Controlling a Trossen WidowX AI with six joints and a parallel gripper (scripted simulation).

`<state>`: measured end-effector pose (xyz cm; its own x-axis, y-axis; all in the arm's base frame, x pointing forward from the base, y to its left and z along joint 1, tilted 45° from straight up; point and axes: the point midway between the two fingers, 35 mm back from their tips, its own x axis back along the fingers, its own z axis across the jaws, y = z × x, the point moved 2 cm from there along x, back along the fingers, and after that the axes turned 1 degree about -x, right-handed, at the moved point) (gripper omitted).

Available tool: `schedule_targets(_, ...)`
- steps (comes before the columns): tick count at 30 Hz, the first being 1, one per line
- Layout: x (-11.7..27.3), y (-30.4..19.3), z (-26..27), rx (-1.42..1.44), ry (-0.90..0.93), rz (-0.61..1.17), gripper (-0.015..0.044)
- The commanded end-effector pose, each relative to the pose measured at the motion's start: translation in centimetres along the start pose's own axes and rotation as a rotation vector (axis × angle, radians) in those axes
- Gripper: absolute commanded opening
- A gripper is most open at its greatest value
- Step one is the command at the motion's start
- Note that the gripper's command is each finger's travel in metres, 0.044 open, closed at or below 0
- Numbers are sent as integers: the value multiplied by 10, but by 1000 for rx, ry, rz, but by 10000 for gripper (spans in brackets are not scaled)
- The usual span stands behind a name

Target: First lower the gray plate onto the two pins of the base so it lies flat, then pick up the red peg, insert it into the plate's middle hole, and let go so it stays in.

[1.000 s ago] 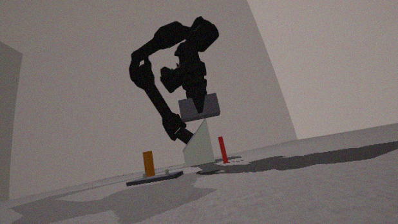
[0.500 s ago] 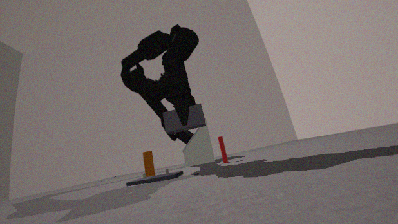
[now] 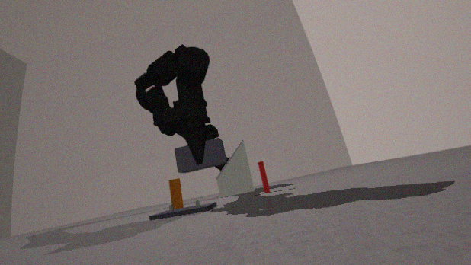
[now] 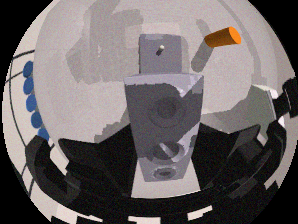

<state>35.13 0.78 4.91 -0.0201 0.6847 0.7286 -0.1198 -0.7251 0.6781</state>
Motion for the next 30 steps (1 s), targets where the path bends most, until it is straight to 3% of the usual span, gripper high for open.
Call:
schedule_targets(1,-5,13,-1,-7,7,-5,0)
schedule_targets(16,-27,55,-9,-42,7,-25,0)
schedule_targets(30,-28,57,-10,-44,7,-26,0)
